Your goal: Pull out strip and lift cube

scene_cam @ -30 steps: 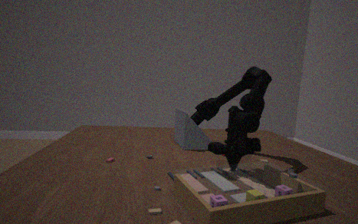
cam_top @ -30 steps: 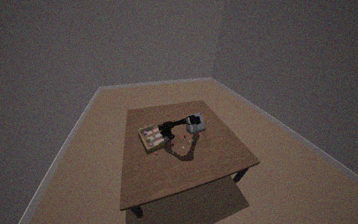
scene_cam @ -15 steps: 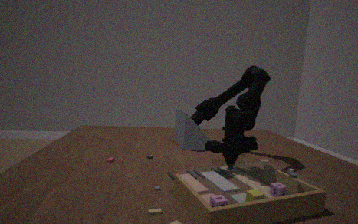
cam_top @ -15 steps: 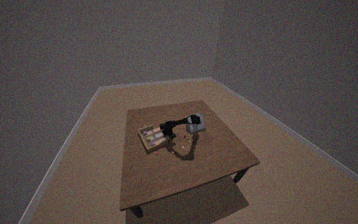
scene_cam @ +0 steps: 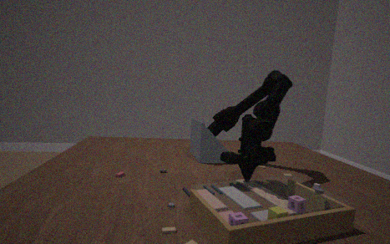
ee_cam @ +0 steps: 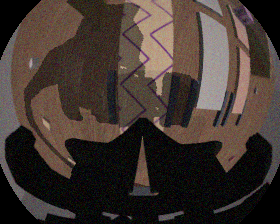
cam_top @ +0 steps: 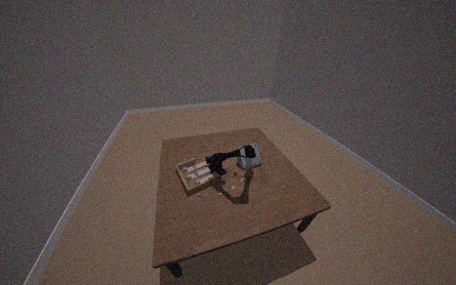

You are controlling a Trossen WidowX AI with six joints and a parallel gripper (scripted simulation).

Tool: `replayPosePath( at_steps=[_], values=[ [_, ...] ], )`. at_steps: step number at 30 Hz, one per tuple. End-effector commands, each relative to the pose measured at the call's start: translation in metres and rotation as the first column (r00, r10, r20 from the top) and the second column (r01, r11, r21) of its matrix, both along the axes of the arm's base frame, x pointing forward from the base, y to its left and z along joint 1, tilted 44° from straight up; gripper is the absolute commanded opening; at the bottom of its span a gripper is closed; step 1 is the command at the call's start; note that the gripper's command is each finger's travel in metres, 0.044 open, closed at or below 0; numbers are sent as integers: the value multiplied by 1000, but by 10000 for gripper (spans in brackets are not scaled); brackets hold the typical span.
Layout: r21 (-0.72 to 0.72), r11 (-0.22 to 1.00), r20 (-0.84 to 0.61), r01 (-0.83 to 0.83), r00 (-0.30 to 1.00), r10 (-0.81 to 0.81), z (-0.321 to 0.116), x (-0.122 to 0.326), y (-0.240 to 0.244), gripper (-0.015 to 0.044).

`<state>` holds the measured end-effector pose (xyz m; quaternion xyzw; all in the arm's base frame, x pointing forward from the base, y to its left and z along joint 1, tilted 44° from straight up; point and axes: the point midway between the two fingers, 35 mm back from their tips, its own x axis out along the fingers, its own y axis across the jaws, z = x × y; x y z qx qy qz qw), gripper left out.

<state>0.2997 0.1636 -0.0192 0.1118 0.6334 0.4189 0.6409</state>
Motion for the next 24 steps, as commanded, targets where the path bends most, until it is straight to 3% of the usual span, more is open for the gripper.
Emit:
replayPosePath(
  at_steps=[1, 24],
  values=[
    [-1, 1000, -16, -7, 1000, 7, -4, -12, -2, 0],
    [-2, 1000, -18, -7, 1000, 7, -10, -44, -15, 0]
  ],
)
